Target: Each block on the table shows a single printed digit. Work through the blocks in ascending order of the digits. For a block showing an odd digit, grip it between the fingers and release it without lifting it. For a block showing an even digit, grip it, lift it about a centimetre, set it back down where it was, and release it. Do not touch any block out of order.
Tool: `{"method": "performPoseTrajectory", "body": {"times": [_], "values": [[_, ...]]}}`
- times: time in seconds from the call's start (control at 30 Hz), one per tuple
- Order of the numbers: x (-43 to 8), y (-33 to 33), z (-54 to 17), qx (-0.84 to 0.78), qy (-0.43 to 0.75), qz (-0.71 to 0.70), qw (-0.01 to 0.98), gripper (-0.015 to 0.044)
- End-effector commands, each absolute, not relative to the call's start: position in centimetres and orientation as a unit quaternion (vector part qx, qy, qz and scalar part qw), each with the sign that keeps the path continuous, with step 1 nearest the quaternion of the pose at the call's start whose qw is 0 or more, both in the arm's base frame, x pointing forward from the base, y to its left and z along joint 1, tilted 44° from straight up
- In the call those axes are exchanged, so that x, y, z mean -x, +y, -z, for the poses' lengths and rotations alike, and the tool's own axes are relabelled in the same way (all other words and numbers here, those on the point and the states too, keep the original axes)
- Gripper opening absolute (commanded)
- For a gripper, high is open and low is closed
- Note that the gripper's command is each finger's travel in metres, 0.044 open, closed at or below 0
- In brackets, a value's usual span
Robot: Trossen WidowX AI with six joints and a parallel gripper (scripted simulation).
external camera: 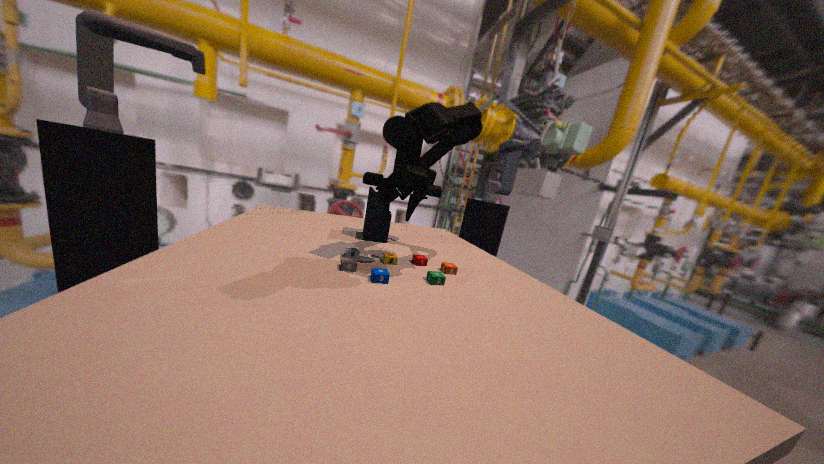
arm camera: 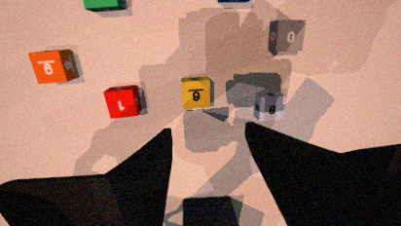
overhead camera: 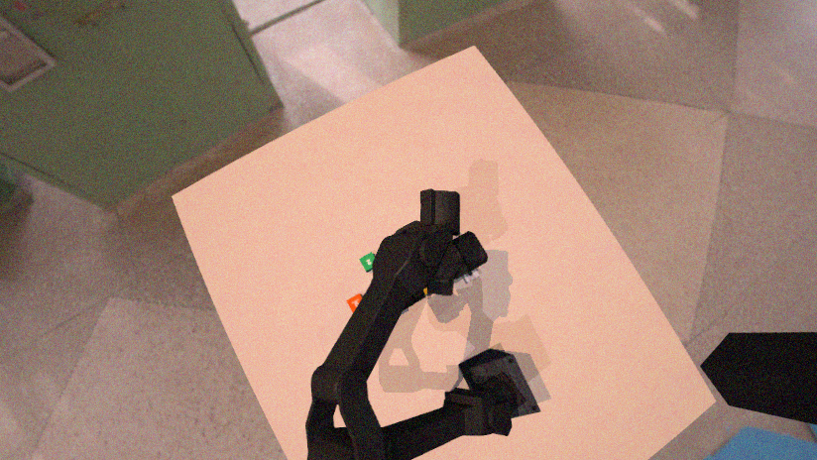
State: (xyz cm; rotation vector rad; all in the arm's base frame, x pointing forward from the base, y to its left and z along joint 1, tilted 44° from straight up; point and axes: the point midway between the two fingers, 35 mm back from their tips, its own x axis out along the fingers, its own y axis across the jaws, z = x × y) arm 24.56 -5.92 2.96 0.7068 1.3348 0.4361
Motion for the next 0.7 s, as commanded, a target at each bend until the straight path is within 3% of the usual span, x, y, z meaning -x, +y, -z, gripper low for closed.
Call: {"method": "performPoseTrajectory", "body": {"times": [0.0, 0.3, 0.5, 0.67], "values": [[-24.1, -6.6, -4.0, -0.315, 0.603, -0.199, 0.705, 0.0120], [-24.1, -6.8, -3.8, -0.315, 0.603, -0.199, 0.705, 0.0120], [-21.6, -12.6, 2.0, -0.313, 0.604, -0.197, 0.706, 0.0120], [-21.1, -13.2, 2.7, -0.313, 0.604, -0.198, 0.706, 0.0120]]}}
